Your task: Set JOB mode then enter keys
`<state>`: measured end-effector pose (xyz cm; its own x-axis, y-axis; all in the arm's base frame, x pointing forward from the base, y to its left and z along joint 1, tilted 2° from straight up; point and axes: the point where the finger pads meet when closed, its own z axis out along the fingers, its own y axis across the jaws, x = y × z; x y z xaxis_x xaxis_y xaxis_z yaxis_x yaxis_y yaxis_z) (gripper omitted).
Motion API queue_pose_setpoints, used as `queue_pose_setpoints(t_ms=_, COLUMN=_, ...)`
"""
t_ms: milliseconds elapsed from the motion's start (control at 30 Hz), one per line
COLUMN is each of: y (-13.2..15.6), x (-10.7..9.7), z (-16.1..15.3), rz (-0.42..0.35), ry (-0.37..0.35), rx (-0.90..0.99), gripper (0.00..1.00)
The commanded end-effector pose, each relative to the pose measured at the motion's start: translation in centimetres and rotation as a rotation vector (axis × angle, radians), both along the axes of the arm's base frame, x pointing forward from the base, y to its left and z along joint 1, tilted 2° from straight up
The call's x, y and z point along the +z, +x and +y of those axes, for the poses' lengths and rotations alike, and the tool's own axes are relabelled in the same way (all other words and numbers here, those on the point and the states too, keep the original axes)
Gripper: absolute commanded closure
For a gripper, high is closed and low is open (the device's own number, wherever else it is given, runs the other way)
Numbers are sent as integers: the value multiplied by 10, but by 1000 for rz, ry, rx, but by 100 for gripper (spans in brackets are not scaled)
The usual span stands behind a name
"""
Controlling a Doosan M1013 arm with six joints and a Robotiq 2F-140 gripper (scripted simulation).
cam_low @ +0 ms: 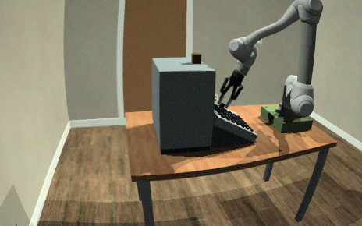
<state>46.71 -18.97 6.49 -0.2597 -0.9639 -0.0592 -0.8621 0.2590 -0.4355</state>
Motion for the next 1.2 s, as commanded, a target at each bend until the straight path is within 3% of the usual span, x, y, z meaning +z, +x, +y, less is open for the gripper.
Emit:
queue_pose_setpoints(t_ms=0, y=0, x=0, z=0, rz=0, ry=0, rx=0, gripper=67)
queue_pose_setpoints(t_ms=1167, y=-2, x=5, z=0, rz=0, ry=0, rx=0, gripper=67)
